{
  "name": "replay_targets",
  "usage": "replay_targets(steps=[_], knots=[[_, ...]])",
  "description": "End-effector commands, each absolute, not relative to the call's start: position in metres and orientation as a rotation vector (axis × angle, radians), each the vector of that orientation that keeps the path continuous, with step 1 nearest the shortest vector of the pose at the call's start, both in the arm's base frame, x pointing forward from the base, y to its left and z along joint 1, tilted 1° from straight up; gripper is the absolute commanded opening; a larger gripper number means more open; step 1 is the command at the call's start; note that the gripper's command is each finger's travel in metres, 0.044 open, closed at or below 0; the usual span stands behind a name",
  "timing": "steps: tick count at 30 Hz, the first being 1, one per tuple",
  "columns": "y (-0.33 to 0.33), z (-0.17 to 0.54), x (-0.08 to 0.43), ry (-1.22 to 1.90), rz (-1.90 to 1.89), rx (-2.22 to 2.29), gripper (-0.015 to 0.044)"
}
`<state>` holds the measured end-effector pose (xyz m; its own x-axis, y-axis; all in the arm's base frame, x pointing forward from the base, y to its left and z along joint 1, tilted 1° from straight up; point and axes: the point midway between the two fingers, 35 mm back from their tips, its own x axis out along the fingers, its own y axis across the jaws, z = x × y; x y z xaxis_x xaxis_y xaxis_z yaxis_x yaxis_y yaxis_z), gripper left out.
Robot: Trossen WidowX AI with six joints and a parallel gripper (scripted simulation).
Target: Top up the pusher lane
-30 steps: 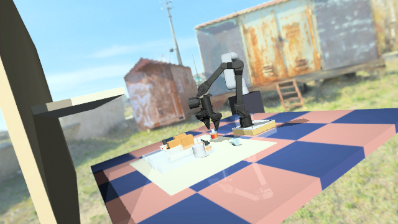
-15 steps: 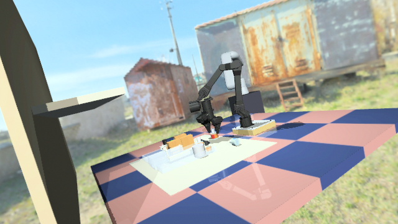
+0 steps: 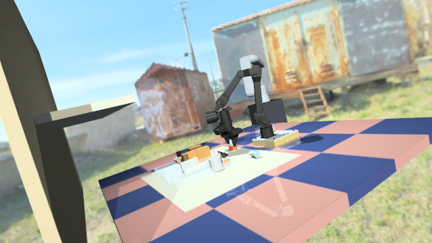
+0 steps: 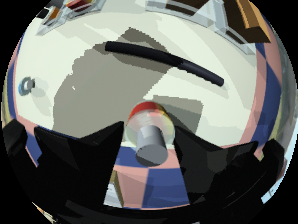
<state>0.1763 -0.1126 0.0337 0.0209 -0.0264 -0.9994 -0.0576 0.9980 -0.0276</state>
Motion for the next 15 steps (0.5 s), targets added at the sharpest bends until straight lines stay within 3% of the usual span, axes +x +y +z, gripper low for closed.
replay_targets(steps=[1,4,10,15], knots=[[-0.113,0.033,0.176,1.550,0.026,-0.073,0.0164],[-0.113,0.033,0.176,1.550,0.026,-0.073,0.0144],[-0.115,0.051,0.179,1.550,0.026,-0.073,0.0000],[-0.117,0.077,0.180,1.550,0.026,-0.073,0.0000]])
